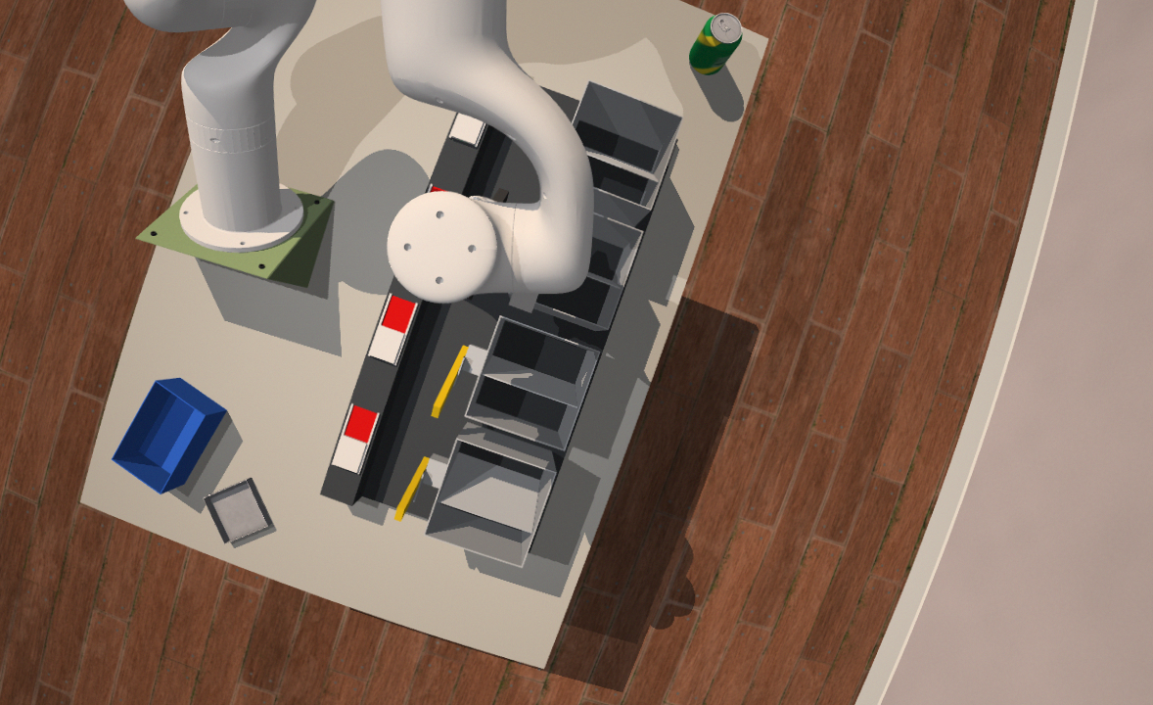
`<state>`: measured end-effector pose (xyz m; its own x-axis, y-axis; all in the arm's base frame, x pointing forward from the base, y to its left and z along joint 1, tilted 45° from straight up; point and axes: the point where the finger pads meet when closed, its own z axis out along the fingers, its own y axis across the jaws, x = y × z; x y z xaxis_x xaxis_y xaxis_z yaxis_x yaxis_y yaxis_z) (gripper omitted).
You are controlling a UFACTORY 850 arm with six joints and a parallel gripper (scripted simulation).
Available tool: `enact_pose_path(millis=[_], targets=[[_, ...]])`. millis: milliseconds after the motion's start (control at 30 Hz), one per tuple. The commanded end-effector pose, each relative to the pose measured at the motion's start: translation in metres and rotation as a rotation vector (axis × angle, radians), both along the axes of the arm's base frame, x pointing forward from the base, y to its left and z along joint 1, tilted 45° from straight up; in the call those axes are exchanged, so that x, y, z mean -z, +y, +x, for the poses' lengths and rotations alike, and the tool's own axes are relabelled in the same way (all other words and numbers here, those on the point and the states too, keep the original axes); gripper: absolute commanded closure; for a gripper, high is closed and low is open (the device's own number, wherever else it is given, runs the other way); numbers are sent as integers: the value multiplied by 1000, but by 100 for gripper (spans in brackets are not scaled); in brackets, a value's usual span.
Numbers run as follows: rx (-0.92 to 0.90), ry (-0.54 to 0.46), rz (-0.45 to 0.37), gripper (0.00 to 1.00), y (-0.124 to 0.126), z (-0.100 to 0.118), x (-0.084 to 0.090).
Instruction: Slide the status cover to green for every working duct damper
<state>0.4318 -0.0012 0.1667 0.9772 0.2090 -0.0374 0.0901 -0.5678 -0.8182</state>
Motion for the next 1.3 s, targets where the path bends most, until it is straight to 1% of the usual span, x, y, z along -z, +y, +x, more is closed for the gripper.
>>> enact_pose_path(millis=[0, 333, 667, 1167, 1267], targets=[[1, -1, 0, 61, -1, 0, 0], [1, -1, 0, 61, 1, 0, 1], [1, -1, 0, 61, 8, -2, 6], [1, -1, 0, 61, 34, -9, 25], [1, -1, 0, 61, 36, -9, 27]])
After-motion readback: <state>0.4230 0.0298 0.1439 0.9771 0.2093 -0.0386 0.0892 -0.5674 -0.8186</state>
